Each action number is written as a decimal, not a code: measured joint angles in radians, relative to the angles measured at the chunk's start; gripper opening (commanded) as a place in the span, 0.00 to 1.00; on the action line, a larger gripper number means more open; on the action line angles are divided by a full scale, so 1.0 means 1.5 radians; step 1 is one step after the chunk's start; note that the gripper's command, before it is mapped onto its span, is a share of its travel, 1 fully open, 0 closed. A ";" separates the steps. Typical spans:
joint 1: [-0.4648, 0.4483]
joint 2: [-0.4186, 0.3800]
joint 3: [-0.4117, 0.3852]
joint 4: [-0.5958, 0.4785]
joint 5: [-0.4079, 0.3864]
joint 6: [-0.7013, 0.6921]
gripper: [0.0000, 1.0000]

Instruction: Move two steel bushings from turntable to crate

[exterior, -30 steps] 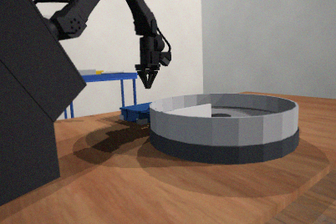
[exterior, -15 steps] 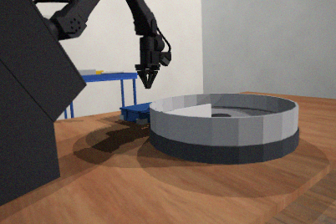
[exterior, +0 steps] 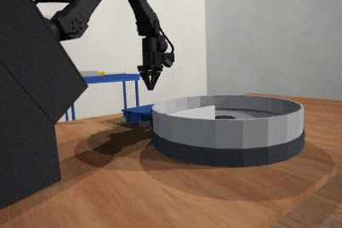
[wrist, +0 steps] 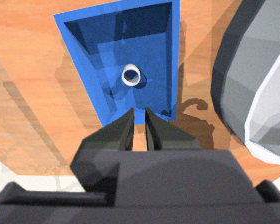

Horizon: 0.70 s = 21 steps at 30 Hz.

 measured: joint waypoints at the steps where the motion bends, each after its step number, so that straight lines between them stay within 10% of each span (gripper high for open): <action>1: 0.000 0.000 0.000 0.000 0.000 0.000 0.14; 21: 0.000 -0.011 0.000 -0.015 0.000 0.000 0.14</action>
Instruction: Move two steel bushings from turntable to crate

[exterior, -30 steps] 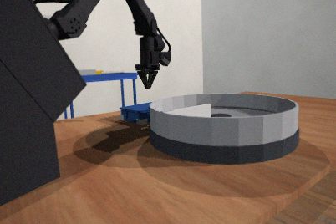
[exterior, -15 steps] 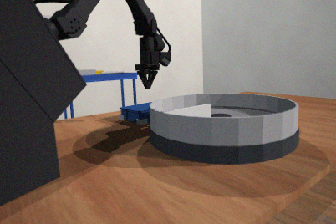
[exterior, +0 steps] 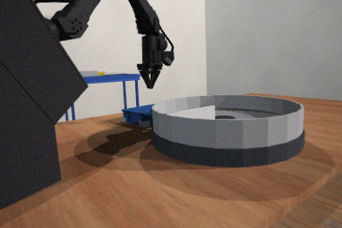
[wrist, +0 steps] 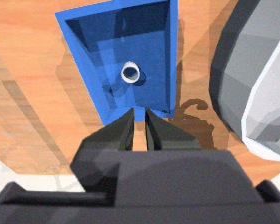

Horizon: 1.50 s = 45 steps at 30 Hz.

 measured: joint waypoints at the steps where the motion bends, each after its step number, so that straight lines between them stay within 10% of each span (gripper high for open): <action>1: 0.000 0.000 0.000 0.000 0.000 0.000 0.14; 31: -0.010 -0.001 -0.002 0.004 -0.008 -0.005 0.13; 45: -0.242 -0.097 -0.204 0.075 -0.145 -0.116 0.13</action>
